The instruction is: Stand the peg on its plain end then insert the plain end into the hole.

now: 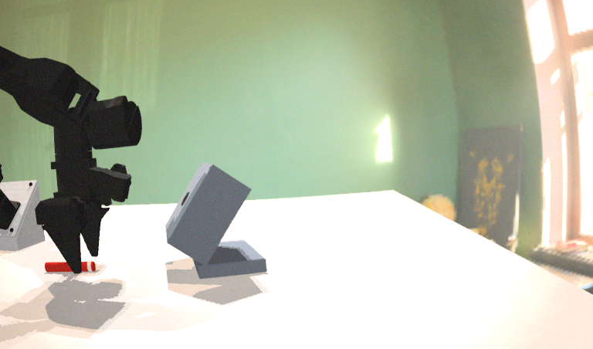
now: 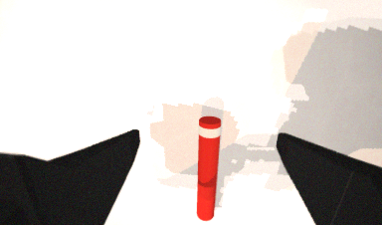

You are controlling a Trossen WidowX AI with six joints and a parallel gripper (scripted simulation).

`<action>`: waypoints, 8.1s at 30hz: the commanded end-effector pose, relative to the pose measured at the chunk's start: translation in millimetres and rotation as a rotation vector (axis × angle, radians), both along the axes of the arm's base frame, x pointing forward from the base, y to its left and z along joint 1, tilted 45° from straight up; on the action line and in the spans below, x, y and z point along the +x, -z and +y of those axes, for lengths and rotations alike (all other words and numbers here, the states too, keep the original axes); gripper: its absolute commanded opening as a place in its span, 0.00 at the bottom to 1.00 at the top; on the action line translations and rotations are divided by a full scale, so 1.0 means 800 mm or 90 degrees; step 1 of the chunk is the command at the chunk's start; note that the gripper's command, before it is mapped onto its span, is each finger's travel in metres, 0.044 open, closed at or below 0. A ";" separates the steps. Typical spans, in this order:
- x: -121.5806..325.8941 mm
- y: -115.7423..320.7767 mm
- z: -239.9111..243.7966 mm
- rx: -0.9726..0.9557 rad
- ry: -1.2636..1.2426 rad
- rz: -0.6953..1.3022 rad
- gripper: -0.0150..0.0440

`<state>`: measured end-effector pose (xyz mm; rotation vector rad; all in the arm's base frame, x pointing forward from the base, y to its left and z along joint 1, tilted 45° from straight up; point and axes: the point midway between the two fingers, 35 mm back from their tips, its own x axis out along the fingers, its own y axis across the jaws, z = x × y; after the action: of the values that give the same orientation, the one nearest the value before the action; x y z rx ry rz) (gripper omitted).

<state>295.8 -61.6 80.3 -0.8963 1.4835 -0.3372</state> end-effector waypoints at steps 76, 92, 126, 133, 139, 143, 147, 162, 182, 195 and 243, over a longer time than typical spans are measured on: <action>-0.023 -0.018 0.008 0.072 -0.157 -0.144 0.34; -0.033 -0.026 0.011 0.100 -0.219 -0.200 0.34; -0.059 -0.039 0.011 0.160 -0.349 -0.321 0.34; -0.064 -0.041 0.011 0.172 -0.376 -0.346 0.34; -0.069 -0.042 0.010 0.183 -0.400 -0.367 0.34; -0.072 -0.043 0.009 0.190 -0.415 -0.381 0.34; -0.076 -0.044 0.008 0.197 -0.431 -0.395 0.34; -0.088 -0.047 0.005 0.223 -0.489 -0.448 0.34; -0.103 -0.047 -0.001 0.258 -0.566 -0.517 0.34; -0.113 -0.047 -0.007 0.282 -0.616 -0.562 0.34; -0.123 -0.039 -0.016 0.295 -0.643 -0.577 0.34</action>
<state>198.5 -72.1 113.1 -0.8281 0.1523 0.3282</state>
